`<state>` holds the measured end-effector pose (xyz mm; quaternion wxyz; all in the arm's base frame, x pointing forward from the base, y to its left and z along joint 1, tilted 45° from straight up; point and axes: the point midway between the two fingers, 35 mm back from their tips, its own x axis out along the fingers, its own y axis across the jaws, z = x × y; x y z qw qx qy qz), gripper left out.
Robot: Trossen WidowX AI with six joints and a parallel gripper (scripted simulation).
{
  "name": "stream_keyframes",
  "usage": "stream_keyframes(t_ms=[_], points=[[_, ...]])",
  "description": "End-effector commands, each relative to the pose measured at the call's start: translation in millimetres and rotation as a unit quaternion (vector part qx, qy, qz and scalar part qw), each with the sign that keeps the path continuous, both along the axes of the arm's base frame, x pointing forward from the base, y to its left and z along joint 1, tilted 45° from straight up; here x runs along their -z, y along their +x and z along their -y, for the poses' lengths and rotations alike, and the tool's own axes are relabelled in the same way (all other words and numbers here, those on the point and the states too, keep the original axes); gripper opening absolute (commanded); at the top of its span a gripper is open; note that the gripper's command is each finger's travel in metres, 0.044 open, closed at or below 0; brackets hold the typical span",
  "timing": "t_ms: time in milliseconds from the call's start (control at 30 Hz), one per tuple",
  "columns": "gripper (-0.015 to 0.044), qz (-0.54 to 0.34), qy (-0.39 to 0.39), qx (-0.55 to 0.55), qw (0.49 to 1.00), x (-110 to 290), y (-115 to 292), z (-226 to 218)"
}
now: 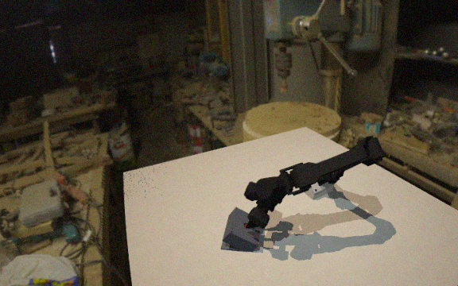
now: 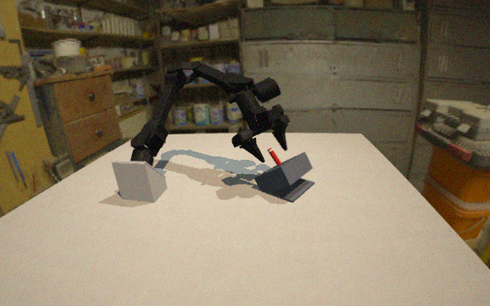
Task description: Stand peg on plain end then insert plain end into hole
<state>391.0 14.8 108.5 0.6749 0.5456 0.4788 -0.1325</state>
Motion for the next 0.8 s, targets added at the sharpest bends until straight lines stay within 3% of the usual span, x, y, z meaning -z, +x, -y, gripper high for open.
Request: stream_keyframes(t_ms=[0,767], points=[[0.044,0.004,-0.001,-0.003,1.0,-9.7,-2.2,3.1],[0.044,-0.002,-0.001,0.001,1.0,-50.7,-29.2,25.4]])
